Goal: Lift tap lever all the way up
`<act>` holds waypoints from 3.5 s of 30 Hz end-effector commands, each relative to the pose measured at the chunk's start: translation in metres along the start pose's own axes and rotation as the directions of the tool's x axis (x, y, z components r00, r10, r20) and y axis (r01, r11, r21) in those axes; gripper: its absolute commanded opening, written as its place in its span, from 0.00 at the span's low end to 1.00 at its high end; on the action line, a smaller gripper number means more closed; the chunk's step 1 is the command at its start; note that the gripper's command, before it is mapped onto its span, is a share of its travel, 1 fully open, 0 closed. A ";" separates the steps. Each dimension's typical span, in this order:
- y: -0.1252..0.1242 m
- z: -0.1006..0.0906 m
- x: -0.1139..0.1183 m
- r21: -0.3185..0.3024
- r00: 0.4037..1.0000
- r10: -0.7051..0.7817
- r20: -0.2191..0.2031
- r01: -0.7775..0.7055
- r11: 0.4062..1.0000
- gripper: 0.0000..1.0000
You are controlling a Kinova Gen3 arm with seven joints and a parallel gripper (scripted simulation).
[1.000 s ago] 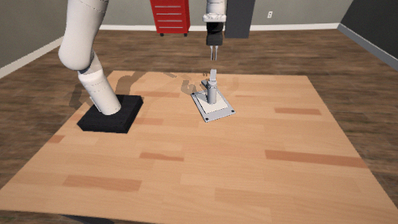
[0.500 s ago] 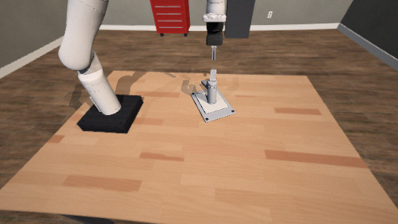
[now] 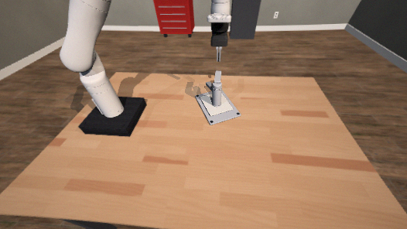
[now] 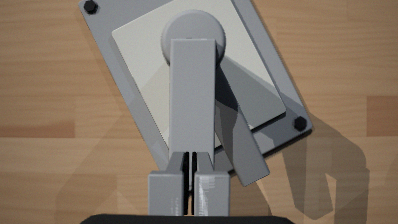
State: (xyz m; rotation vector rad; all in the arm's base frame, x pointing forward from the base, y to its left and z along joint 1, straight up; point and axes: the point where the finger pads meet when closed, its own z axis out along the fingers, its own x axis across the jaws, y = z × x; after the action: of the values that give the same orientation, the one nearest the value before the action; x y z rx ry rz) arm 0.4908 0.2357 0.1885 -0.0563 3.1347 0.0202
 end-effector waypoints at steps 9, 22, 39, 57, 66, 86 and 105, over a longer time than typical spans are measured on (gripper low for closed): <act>0.000 -0.001 0.000 -0.001 1.000 0.000 0.002 0.000 1.000 1.00; 0.000 -0.001 0.000 -0.001 1.000 0.000 0.002 0.000 1.000 1.00; 0.000 -0.001 0.000 -0.001 1.000 0.000 0.002 0.000 1.000 1.00; 0.000 0.011 0.000 0.007 1.000 0.003 -0.004 -0.003 1.000 1.00; 0.000 0.026 0.000 0.007 1.000 0.003 -0.004 -0.003 1.000 1.00; -0.001 0.052 -0.001 0.007 1.000 0.003 -0.004 -0.003 1.000 1.00; -0.001 0.056 -0.001 0.007 1.000 0.003 -0.004 -0.003 1.000 1.00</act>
State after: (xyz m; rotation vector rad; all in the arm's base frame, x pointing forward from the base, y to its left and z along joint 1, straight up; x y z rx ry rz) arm 0.4912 0.2355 0.1311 -0.0520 3.1408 0.0071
